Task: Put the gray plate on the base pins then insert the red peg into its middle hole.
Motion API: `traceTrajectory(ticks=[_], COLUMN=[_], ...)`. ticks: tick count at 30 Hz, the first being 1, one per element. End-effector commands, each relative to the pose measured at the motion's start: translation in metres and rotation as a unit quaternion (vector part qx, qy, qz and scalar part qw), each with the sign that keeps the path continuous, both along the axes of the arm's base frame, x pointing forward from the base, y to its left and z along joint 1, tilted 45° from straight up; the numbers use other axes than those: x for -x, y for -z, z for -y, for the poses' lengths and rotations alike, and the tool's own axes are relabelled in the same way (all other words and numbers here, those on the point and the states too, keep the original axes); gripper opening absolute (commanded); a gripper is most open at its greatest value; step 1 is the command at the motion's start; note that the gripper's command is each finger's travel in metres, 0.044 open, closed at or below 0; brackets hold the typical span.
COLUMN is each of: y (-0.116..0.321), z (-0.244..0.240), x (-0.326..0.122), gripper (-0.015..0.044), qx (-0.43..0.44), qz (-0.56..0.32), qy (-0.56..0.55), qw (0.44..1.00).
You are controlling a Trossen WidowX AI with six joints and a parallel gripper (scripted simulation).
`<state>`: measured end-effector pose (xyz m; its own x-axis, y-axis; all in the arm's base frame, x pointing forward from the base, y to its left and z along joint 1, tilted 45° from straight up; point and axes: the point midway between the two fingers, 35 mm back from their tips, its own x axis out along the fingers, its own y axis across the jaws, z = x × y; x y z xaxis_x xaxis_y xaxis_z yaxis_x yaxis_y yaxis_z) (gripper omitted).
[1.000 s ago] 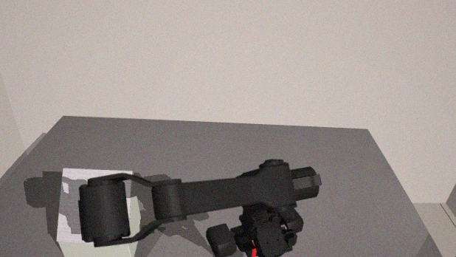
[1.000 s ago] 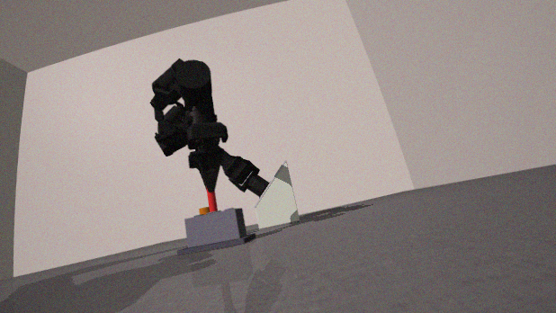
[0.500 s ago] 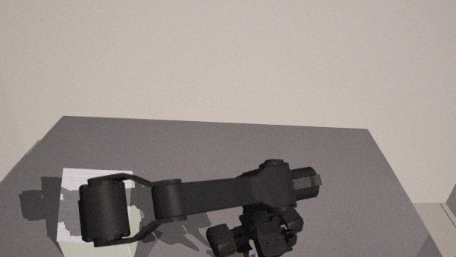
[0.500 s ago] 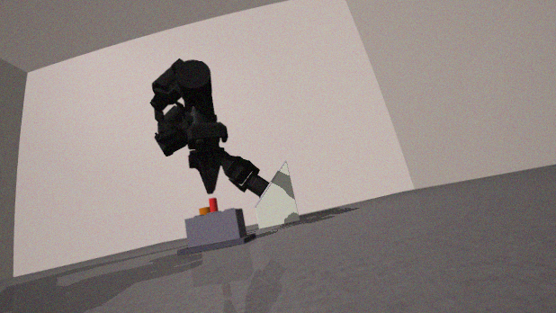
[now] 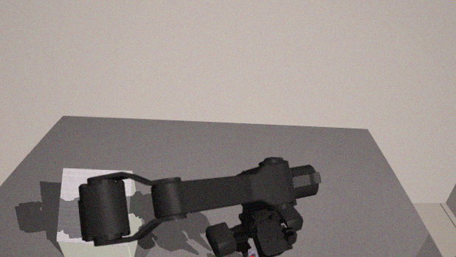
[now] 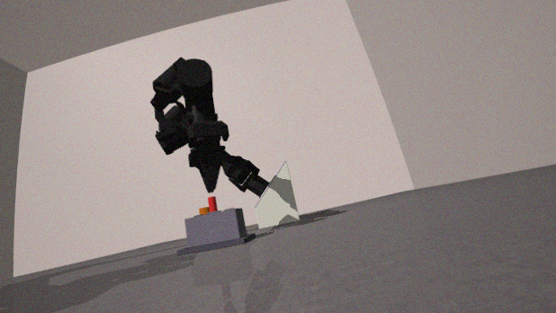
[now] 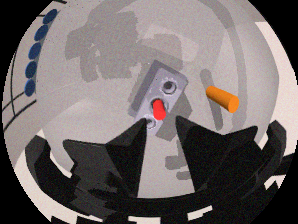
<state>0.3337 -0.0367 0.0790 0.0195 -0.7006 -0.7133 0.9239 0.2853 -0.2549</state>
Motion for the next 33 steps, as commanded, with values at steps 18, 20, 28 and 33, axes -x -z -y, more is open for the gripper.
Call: traceTrajectory(ticks=[18,20,28,33], y=[-0.007,-0.008,-0.011,-0.013], z=[-0.009,-0.01,-0.013,-0.015], x=[0.002,0.003,0.003,0.004], gripper=[0.015,0.015,0.015,0.015], qx=[0.001,0.001,0.001,0.001], qz=[0.003,0.002,0.002,0.002], qy=[0.0,0.0,0.0,0.0], qw=[1.0,1.0,1.0,1.0])
